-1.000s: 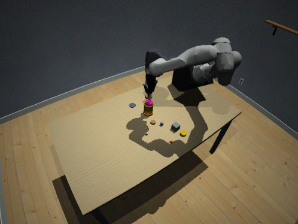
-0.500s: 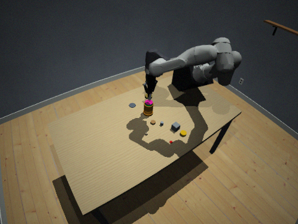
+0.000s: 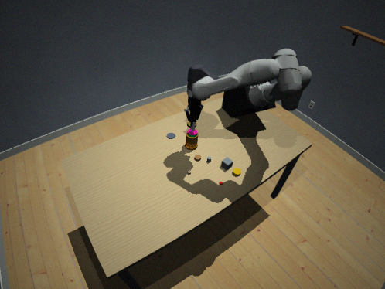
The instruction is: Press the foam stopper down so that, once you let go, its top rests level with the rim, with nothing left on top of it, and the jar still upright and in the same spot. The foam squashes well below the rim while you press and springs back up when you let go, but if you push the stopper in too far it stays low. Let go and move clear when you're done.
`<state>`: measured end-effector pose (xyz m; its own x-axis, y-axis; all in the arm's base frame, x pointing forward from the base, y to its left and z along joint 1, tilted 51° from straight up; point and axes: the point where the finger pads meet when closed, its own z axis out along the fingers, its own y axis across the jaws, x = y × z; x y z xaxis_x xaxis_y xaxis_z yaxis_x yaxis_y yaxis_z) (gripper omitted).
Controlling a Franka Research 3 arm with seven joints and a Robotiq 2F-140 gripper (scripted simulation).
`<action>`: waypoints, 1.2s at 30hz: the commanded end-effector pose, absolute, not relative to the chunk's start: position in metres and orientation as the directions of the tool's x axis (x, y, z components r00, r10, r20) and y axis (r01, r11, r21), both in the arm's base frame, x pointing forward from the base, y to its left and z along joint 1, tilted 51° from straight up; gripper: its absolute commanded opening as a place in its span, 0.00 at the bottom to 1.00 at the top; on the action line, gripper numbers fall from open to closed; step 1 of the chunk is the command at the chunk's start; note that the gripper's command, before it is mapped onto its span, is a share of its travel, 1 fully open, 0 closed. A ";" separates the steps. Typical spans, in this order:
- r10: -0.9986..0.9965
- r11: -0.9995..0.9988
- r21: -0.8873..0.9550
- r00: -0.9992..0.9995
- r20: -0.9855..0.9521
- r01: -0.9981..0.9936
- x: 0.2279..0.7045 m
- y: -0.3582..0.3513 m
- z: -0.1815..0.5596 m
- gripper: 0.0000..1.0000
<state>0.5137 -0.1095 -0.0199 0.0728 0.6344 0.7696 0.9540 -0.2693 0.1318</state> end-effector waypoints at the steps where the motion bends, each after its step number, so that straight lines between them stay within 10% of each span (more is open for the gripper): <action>1: 0.638 -0.266 0.139 0.066 0.767 0.954 0.518 -0.101 -0.027 0.00; 36: 0.638 -0.266 0.139 0.066 0.767 0.954 0.521 -0.092 -0.034 0.00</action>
<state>0.5203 -0.0940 -0.0322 0.0706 0.6365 0.7681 0.9539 -0.2681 0.1345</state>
